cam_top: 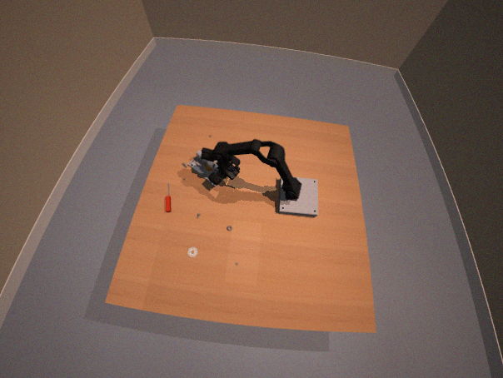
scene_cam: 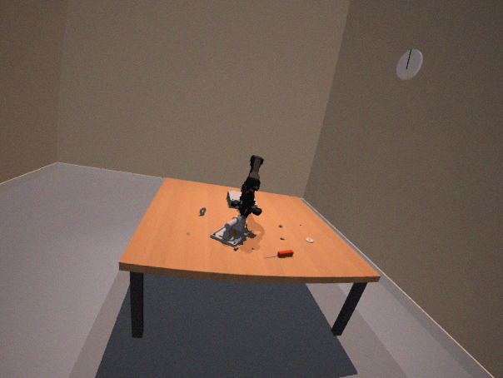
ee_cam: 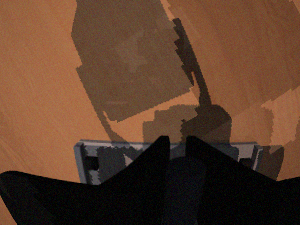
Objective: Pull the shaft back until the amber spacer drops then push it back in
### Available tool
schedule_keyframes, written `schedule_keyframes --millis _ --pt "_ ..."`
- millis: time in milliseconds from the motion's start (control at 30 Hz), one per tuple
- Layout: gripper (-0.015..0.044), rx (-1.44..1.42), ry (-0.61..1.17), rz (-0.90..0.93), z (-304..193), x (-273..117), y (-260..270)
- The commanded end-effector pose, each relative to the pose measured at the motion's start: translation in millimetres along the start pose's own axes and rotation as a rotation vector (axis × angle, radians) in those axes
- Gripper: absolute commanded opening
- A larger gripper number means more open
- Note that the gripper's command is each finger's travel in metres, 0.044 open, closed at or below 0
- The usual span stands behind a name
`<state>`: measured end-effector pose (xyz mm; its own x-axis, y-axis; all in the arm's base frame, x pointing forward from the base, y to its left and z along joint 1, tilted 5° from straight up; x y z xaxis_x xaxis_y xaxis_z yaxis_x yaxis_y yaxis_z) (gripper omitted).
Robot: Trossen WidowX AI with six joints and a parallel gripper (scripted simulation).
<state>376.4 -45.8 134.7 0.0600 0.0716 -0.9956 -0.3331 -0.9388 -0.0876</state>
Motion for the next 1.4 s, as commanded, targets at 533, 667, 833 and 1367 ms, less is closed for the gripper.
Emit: schedule_keyframes --millis 533,667,833,1367 --pt "0.0000 -0.002 0.022 0.000 -1.9 -0.9 0.5" --pt "0.0000 -0.002 0.022 0.000 -1.5 -1.0 0.4" --pt "0.0000 -0.002 0.022 0.000 -1.0 -0.9 0.3" --pt "0.0000 -0.002 0.022 0.000 0.8 -0.8 -0.2"
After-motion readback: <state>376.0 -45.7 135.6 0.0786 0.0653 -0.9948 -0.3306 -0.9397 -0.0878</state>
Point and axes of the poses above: the point midway between the two fingers, 35 mm back from their tips, its own x axis out along the fingers, its own y axis across the jaws, z = x × y, the point moved 8 cm from there along -x, back along the fingers, and after that the axes turned 11 degrees about -x, right-handed, at the moved point
